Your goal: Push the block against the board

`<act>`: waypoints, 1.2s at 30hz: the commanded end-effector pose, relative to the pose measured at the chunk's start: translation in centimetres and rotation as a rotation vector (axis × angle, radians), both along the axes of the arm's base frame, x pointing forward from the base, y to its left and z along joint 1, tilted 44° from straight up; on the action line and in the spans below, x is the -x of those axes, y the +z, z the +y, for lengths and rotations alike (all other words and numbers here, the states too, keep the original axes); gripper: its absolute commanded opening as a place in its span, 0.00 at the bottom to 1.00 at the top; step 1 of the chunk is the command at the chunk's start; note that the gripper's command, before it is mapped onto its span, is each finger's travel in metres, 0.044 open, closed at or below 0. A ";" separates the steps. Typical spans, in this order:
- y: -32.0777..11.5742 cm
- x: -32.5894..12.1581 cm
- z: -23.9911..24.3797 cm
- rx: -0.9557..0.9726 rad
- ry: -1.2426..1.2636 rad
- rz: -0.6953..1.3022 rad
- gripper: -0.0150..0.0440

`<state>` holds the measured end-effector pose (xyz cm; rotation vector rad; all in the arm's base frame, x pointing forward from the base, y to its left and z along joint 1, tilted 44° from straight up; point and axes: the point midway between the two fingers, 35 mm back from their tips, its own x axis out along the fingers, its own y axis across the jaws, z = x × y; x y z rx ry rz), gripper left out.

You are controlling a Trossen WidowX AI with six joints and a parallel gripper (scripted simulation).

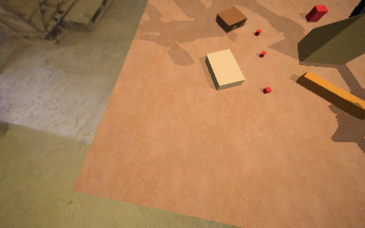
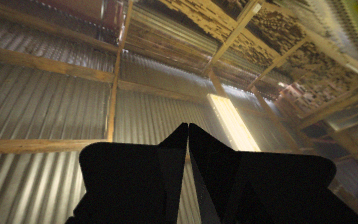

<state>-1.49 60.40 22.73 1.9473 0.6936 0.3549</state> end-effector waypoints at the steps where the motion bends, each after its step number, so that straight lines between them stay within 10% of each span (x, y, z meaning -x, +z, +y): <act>1: 0.2 -5.9 -0.4 0.116 -0.068 -0.053 0.25; 18: -0.3 -27.4 -7.4 0.558 -0.308 -0.117 0.25; 36: -1.5 -38.6 -16.7 0.958 -0.415 -0.110 0.25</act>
